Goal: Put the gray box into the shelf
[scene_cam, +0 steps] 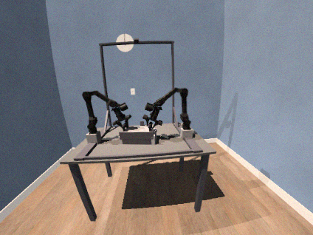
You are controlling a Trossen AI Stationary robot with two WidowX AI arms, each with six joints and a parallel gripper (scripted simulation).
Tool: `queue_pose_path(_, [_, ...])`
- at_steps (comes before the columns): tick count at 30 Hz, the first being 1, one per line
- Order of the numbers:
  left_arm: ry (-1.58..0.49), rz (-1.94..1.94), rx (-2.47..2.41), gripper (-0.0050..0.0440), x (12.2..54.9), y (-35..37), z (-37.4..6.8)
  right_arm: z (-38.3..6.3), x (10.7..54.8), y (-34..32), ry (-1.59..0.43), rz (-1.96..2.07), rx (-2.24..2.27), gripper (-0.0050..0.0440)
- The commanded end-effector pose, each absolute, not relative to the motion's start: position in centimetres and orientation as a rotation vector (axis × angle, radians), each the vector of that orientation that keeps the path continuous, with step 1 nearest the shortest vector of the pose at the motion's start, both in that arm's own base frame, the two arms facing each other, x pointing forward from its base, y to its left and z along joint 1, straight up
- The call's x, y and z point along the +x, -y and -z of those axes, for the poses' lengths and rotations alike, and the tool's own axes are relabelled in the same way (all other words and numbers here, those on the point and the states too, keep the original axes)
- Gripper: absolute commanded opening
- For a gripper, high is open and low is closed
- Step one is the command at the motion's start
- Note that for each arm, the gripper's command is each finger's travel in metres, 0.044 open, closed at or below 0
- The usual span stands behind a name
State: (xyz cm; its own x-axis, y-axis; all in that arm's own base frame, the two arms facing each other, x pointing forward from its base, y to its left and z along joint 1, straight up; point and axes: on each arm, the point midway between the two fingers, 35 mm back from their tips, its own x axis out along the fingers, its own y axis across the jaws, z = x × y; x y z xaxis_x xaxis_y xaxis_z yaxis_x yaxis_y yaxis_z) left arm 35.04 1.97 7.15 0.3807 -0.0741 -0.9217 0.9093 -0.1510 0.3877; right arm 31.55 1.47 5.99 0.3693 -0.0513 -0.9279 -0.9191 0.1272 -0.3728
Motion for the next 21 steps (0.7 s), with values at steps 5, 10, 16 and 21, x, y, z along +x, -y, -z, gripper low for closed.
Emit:
queue_pose_path(5, [-0.747,0.980,1.493,0.0438,35.3,-2.2,-11.2,-9.5,31.8,-1.6,-0.957,-0.769,-1.297,0.0436])
queue_pose_path(10, [-0.747,0.981,1.493,0.0440,33.9,-2.4,-14.1,-12.0,30.7,-1.7,-0.958,-0.768,-1.298,0.0440])
queue_pose_path(16, [-0.751,0.979,1.489,0.0440,33.5,-2.3,-14.8,-13.1,30.2,-1.8,-0.958,-0.769,-1.297,0.0440])
queue_pose_path(21, [-0.801,0.923,1.397,0.0440,33.2,-1.5,-15.1,-12.9,30.2,-2.7,-1.003,-0.742,-1.192,0.0440])
